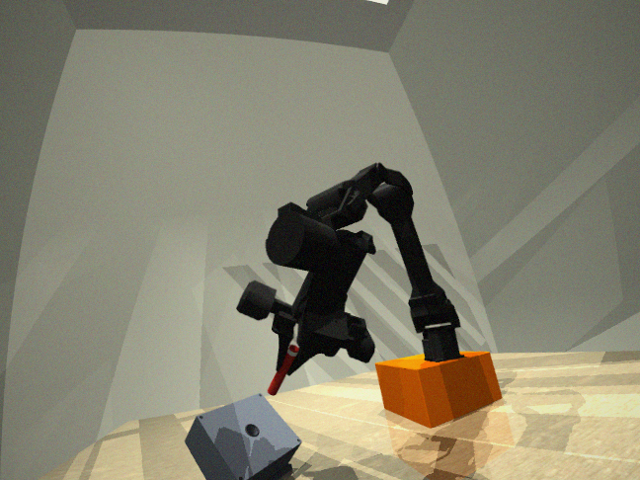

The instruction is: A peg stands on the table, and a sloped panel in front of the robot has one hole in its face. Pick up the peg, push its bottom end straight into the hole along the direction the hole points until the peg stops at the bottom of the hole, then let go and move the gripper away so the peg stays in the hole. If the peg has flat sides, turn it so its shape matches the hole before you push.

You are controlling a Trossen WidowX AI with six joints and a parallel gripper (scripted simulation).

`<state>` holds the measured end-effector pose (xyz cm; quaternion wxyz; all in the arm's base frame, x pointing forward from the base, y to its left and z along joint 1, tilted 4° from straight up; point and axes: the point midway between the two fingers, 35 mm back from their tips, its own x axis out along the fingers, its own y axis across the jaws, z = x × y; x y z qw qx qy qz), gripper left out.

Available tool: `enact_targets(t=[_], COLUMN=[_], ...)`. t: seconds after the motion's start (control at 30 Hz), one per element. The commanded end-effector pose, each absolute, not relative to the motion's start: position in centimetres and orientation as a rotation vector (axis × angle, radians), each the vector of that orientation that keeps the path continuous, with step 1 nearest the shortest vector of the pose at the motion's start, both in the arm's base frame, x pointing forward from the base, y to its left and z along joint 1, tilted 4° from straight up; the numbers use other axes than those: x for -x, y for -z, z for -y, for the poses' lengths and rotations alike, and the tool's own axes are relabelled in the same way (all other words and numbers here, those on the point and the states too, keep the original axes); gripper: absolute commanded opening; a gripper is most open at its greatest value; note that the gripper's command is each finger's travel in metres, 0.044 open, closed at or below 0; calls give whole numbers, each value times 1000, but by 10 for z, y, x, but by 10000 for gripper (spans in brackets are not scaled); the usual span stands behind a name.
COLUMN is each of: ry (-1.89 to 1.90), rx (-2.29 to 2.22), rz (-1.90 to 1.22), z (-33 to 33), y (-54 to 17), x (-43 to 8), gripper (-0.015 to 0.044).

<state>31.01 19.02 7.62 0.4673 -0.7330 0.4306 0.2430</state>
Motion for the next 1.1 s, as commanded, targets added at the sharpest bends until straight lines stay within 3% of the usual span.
enact_targets(t=[0.0,1.07], ry=[-598,-585], rx=[1820,1852], rz=[-1061,-1029], z=[-187,-179], y=[-68,-39], x=[-313,-331], gripper=[0,0])
